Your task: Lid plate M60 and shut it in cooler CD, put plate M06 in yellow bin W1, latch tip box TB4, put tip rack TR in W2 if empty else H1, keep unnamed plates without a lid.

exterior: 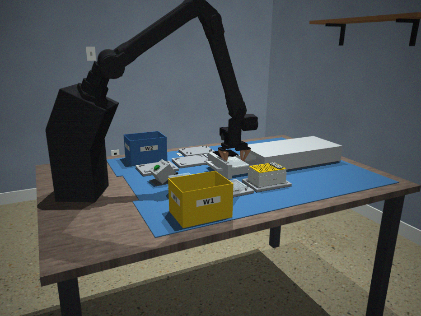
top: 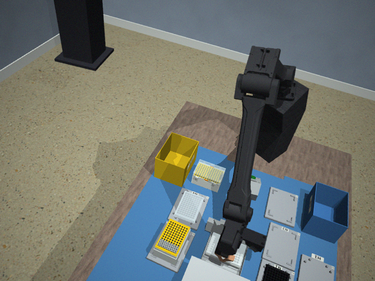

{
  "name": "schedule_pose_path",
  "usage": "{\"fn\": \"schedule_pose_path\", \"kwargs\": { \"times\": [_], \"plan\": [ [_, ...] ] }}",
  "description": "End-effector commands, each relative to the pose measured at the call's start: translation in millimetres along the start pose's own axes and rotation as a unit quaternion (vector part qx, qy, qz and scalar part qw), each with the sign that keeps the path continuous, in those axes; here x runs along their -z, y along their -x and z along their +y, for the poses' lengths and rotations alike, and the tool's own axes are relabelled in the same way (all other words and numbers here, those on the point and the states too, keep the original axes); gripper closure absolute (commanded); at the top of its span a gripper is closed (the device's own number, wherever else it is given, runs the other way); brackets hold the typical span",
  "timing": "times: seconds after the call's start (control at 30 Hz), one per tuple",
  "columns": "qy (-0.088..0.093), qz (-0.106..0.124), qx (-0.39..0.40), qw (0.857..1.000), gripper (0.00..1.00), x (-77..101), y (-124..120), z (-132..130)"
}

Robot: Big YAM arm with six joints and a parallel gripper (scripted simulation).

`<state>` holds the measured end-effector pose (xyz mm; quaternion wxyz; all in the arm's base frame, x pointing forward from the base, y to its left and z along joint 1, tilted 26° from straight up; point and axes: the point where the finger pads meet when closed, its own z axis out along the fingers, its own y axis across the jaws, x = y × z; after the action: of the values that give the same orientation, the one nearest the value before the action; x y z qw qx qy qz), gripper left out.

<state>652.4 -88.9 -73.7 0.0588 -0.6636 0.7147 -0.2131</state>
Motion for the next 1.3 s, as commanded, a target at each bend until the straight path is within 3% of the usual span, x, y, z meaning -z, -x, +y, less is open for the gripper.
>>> {"fn": "schedule_pose_path", "kwargs": {
  "times": [0.0,1.27],
  "plan": [
    [-0.018,0.000,-0.001,1.000,1.00,-1.8,-7.7,-18.0],
    [-0.018,0.000,-0.001,1.000,1.00,-5.2,-7.3,-17.0]
  ]
}}
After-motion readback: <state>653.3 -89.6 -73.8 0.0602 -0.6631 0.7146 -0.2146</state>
